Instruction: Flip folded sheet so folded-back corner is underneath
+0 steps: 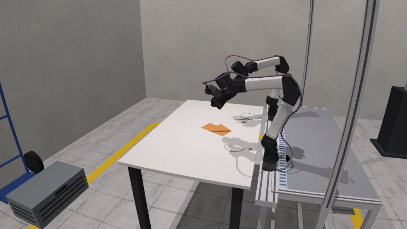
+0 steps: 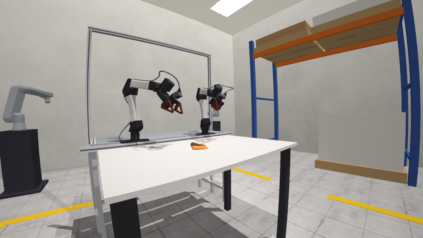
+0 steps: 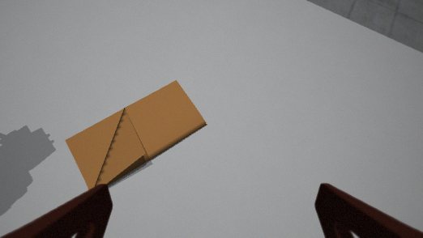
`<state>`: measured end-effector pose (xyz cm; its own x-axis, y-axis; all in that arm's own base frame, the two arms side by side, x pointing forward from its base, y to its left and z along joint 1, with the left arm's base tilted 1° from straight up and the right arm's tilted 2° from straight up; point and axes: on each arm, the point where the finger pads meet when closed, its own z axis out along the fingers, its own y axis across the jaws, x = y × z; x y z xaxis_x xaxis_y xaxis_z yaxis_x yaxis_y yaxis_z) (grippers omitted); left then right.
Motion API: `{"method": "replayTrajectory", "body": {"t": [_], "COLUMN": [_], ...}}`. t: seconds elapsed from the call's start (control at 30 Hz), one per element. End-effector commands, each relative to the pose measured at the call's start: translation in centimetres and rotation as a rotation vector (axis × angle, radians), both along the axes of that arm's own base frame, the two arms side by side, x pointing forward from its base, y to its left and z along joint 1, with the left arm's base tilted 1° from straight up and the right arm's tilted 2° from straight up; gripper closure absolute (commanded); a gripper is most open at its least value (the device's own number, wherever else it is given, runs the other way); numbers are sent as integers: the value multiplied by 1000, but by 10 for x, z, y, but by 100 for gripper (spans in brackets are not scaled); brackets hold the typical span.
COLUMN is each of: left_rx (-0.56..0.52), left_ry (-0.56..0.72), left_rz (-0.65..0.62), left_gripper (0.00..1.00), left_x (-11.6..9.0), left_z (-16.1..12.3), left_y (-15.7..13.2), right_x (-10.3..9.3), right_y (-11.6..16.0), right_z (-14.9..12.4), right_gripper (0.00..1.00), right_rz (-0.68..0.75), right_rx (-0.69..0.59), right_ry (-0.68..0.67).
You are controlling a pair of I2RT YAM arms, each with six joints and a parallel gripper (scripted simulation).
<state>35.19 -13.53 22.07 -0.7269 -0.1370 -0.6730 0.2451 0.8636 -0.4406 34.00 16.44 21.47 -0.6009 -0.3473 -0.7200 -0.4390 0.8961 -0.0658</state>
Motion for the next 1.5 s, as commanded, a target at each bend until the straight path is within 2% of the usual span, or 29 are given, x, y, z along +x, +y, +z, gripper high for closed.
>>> {"method": "replayTrajectory", "body": {"t": [0.0,0.2,0.27,0.53,0.63,1.07,1.47], "left_rx": [-69,-110,-110,-161,-174,-202,-189], "left_ry": [219,405,405,680,697,712,722], "left_rz": [-26,-72,-72,-147,-165,-198,-194], "left_gripper": [90,90,90,90,90,90,90], "left_x": [2,23,23,24,33,53,51], "left_z": [-43,-105,-105,-180,-195,-227,-242], "left_y": [-26,-60,-60,-94,-104,-127,-136], "right_x": [-10,-13,-13,-8,-8,-8,-8], "right_y": [26,57,57,71,71,70,70], "right_z": [-29,-59,-59,-74,-74,-70,-70], "right_gripper": [0,0,0,0,0,0,0], "right_rz": [54,126,126,149,149,149,149], "right_rx": [-37,-79,-79,-104,-104,-98,-98], "right_ry": [165,278,278,307,307,297,297]}}
